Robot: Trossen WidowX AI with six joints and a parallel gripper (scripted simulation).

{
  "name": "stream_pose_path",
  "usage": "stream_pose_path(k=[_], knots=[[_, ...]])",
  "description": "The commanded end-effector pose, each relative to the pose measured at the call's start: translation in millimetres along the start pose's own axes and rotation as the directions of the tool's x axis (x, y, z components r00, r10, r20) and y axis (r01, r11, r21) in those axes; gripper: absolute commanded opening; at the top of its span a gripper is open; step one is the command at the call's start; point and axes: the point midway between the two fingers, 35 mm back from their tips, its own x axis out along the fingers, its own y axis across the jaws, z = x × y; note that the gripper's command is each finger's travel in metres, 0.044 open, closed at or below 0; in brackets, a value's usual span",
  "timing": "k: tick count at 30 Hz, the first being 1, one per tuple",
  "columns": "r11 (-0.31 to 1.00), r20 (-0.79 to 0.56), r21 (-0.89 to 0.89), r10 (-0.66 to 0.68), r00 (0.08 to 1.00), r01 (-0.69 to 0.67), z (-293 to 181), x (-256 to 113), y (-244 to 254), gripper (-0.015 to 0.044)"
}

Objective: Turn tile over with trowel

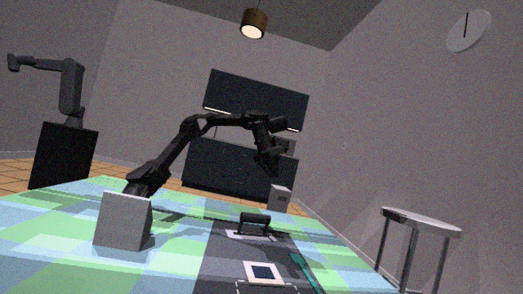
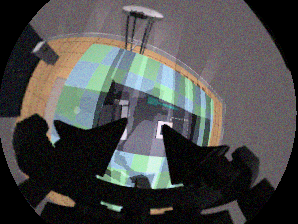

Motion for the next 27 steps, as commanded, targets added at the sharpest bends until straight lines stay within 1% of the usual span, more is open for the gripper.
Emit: stream_pose_path(k=[1, 6, 11, 13, 19, 27], knots=[[0.997, -0.126, -0.021, 0.073, 0.989, -0.076, -11.1, 32.6, 27.1, 0.0270], [0.988, -0.274, -0.024, 0.141, 0.951, -0.153, -28.7, 66.8, 58.5, 0.0270], [0.975, -0.418, -0.016, 0.193, 0.888, -0.220, -51.3, 97.3, 90.7, 0.0270], [0.972, -0.454, -0.012, 0.204, 0.867, -0.235, -57.9, 104.5, 99.0, 0.0270], [0.971, -0.458, -0.012, 0.206, 0.865, -0.237, -59.1, 106.4, 100.3, 0.0270], [0.971, -0.458, -0.012, 0.205, 0.865, -0.237, -64.1, 117.8, 102.8, 0.0270]])
